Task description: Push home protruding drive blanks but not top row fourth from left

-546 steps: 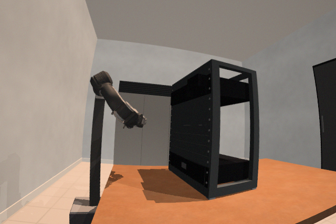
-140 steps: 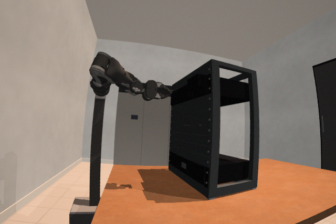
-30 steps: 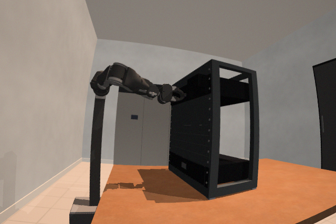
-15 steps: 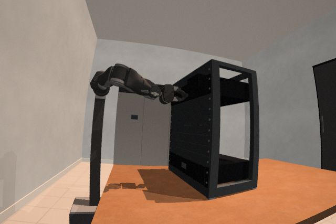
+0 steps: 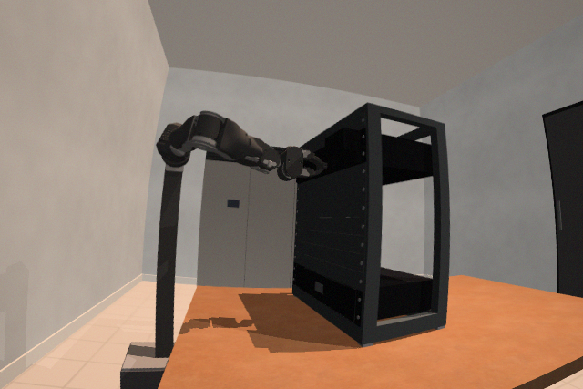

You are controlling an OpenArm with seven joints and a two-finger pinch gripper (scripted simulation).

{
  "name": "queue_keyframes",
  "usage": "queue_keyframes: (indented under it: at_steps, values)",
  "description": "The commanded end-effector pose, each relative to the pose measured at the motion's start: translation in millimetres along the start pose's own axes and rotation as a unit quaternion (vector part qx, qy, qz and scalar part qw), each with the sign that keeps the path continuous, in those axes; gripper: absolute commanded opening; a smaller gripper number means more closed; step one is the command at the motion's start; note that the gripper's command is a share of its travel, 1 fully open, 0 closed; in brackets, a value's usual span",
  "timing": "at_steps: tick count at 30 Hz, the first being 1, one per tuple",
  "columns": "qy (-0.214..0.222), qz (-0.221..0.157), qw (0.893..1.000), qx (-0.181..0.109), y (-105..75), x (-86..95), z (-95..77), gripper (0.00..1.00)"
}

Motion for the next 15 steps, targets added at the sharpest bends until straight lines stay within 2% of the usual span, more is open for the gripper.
queue_keyframes:
  at_steps: [1, 15]
  values:
    - [0.002, 0.001, 1.000, 0.001, 2.9, 2.1, 0.4, 0.00]
    - [0.002, 0.001, 1.000, 0.001, 4.7, 2.1, 0.4, 0.00]
Point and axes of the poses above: the point where the finger pads meet when closed, its own y axis out along the fingers, its own x axis across the jaws, z = x × y, the point moved 6 cm from there along -y, back along the fingers, and after that the axes turned 2 degrees about y, right-handed, at the moved point
